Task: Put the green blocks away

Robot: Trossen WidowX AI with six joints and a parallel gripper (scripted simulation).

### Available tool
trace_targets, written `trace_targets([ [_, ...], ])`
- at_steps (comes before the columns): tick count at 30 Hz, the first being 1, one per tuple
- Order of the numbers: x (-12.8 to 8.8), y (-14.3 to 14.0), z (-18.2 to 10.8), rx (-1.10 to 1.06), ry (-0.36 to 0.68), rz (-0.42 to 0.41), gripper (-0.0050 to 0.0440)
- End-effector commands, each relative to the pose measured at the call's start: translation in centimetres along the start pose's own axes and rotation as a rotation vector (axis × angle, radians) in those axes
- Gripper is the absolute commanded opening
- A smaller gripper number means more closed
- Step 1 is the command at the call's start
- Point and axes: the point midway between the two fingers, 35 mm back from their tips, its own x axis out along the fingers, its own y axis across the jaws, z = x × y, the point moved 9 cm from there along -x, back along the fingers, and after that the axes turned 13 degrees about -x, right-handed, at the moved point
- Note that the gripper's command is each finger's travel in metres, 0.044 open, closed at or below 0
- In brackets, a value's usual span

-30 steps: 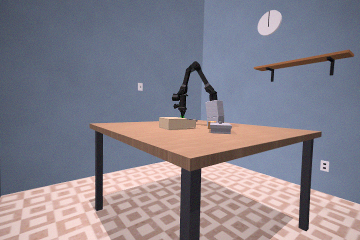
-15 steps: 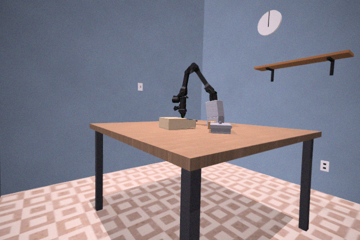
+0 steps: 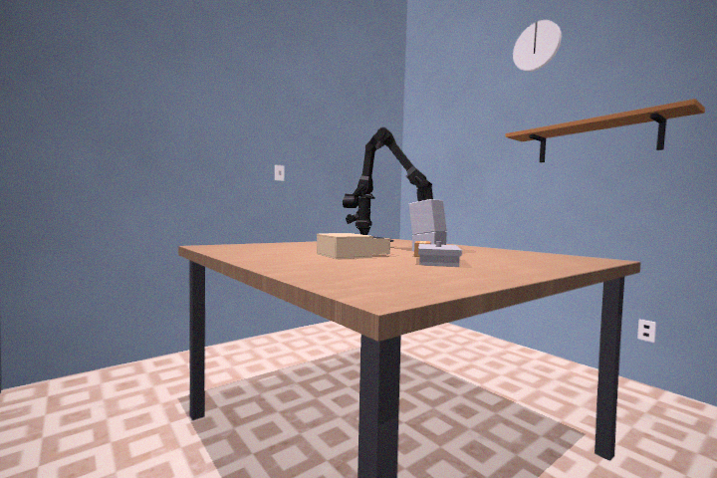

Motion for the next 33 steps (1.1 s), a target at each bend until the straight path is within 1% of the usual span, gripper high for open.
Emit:
trace_targets([
  [1, 0.7, 0.0, -0.1, -0.002, 0.005, 0.007, 0.0],
  [6, 1.2, 0.0, -0.1, -0.002, 0.005, 0.007, 0.0],
  [11, 1.2, 0.0, -0.1, -0.002, 0.005, 0.007, 0.0],
  [12, 1.2, 0.0, -0.1, -0.002, 0.005, 0.007, 0.0203],
  [21, 1.2, 0.0, -0.1, -0.002, 0.005, 0.007, 0.0203],
  [23, -0.1, 0.0, -0.1, -0.002, 0.005, 0.007, 0.0203],
  [25, -0.1, 0.0, -0.1, -0.002, 0.005, 0.007, 0.0203],
  [33, -5.4, 0.0, -0.1, -0.002, 0.005, 0.007, 0.0203],
])
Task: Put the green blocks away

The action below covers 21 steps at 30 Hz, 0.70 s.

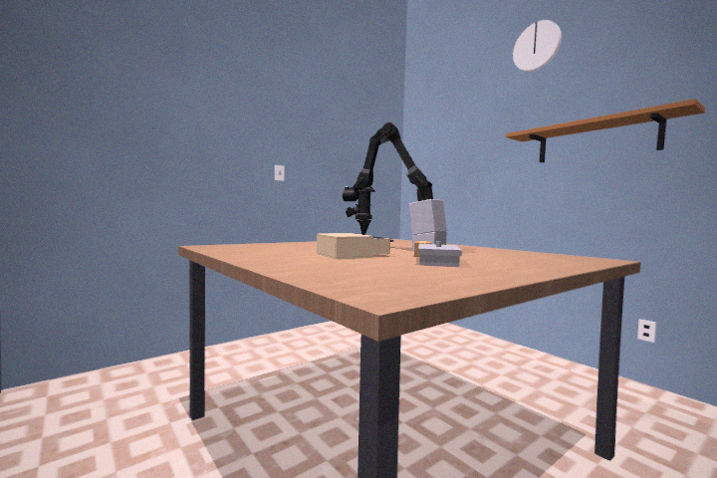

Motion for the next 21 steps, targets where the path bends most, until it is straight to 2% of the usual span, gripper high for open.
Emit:
trace_targets([
  [1, -2.9, 0.1, -0.1, 0.003, -0.001, 0.001, 0.0203],
  [7, -6.9, 0.1, -0.2, 0.003, -0.001, 0.001, 0.0203],
  [15, -7.6, 0.1, -0.2, 0.003, -0.001, 0.001, 0.0203],
  [16, -7.6, 1.1, -0.3, -0.064, -0.001, 0.001, 0.0148],
  [21, -6.9, 5.5, 1.3, -0.381, 0.003, 0.017, 0.0148],
])
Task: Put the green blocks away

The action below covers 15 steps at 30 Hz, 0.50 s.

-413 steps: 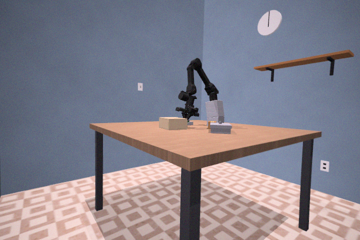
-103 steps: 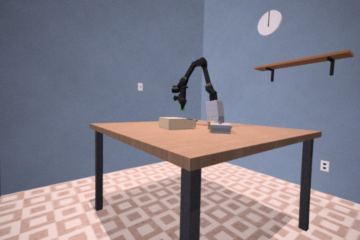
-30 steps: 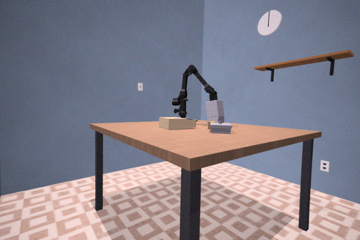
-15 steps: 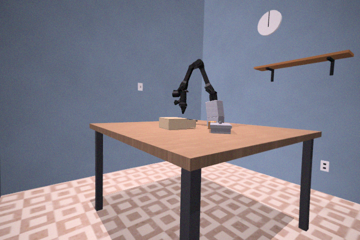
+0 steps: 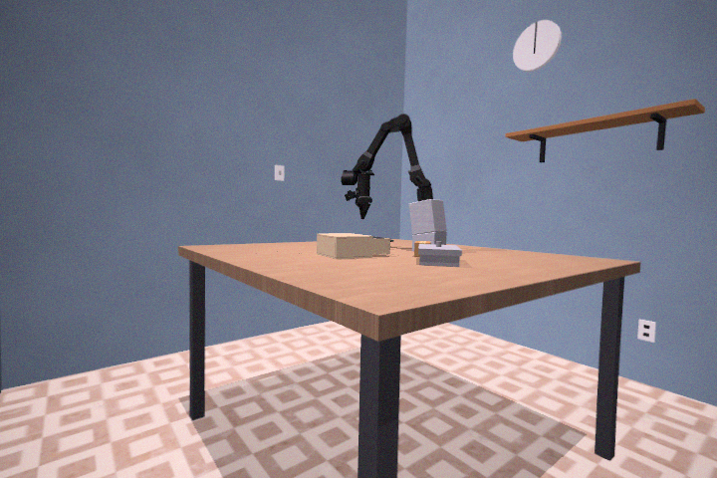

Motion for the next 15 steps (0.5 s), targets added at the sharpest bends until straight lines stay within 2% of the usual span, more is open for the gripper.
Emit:
trace_targets([
  [1, 0.6, 3.7, 1.3, -0.255, 0.013, 0.017, 0.0148],
  [3, 0.6, 5.6, 2.0, -0.389, 0.014, 0.022, 0.0148],
  [5, 0.6, 5.6, 2.0, -0.389, 0.014, 0.022, 0.0148],
  [15, 0.7, 14.5, 2.8, -1.014, 0.013, 0.033, 0.0148],
])
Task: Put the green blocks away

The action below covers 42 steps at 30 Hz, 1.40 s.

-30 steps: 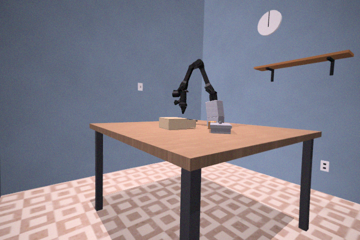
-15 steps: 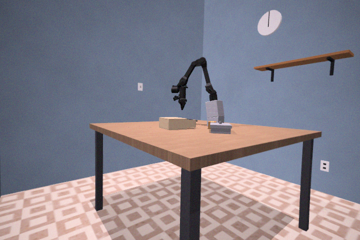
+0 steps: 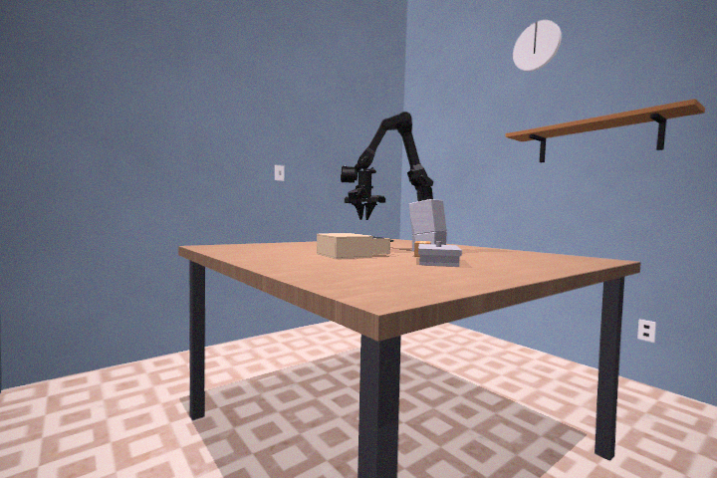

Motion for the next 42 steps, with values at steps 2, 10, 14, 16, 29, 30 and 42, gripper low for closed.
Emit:
trace_targets([
  [2, 0.5, 3.6, 2.8, -0.329, 0.017, 0.019, 0.0148],
  [10, 0.7, 8.8, 5.9, -0.729, 0.02, 0.016, 0.0148],
  [14, 0.7, 11.9, 7.1, -0.996, 0.024, 0.01, 0.0148],
  [16, 0.8, 13.8, 7.6, -1.129, 0.026, 0.006, 0.0148],
  [29, 1.0, 13.9, 7.6, -1.204, 0.028, 0.004, 0.0148],
  [30, 1.3, 13.9, 7.6, -1.204, 0.028, 0.004, 0.0148],
  [42, 4.0, 13.8, 7.6, -1.204, 0.028, 0.004, 0.0148],
])
